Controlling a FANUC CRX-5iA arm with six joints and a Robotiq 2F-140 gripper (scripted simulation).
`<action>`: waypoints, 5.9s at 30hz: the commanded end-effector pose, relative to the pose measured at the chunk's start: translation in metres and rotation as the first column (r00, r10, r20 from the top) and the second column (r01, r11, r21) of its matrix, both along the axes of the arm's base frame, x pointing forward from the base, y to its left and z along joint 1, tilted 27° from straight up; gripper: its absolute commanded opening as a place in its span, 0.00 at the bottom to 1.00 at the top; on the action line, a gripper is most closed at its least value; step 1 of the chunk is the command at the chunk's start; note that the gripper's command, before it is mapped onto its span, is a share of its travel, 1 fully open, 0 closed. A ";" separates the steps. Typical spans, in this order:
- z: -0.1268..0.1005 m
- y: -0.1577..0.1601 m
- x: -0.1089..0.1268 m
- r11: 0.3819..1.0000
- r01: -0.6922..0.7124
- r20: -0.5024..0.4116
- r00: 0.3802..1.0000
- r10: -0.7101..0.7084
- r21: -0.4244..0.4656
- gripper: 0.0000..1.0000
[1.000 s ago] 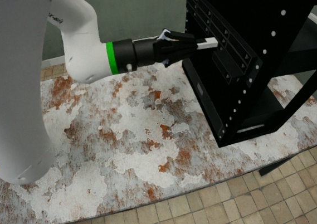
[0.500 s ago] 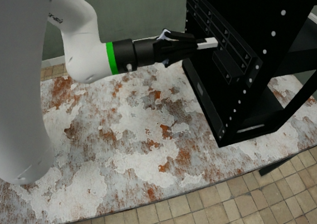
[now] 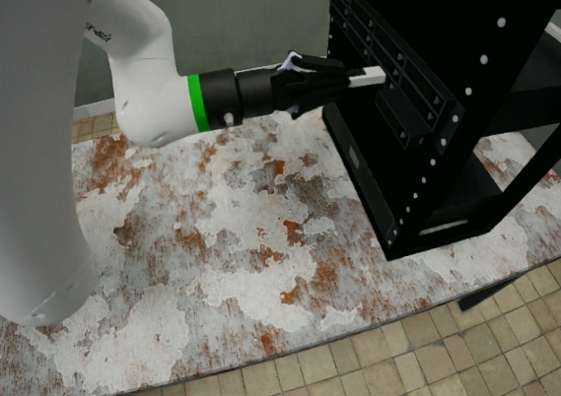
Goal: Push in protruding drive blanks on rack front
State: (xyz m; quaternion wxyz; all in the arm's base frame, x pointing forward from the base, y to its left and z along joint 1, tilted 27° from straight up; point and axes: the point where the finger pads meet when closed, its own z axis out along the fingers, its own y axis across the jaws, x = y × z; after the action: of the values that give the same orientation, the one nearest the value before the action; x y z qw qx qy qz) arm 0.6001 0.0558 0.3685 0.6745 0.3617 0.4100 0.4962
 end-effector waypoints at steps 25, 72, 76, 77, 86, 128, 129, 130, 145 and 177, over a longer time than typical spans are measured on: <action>0.001 0.000 0.000 1.000 -0.001 0.001 1.000 0.001 0.000 0.10; 0.001 0.000 0.000 1.000 -0.001 0.001 1.000 0.001 0.000 0.10; 0.001 0.000 0.000 1.000 -0.001 0.001 1.000 0.001 0.000 0.10; 0.001 0.000 0.000 1.000 -0.001 0.001 1.000 0.001 0.000 0.10; 0.001 0.000 0.000 1.000 -0.001 0.001 1.000 0.001 0.000 0.10; -0.027 0.006 -0.062 1.000 -0.001 0.001 1.000 0.001 0.000 0.10; -0.028 0.006 -0.066 1.000 -0.001 0.001 1.000 0.001 0.000 0.10; -0.030 0.006 -0.069 1.000 -0.001 0.001 1.000 0.001 0.000 0.10; -0.009 0.013 -0.085 1.000 0.000 0.001 1.000 0.000 0.000 0.10; 0.009 0.011 -0.050 1.000 -0.001 0.001 1.000 0.001 0.000 0.10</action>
State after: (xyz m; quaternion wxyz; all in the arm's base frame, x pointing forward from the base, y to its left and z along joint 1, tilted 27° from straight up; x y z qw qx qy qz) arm 0.5502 0.0663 0.3765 0.6745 0.3616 0.4100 0.4962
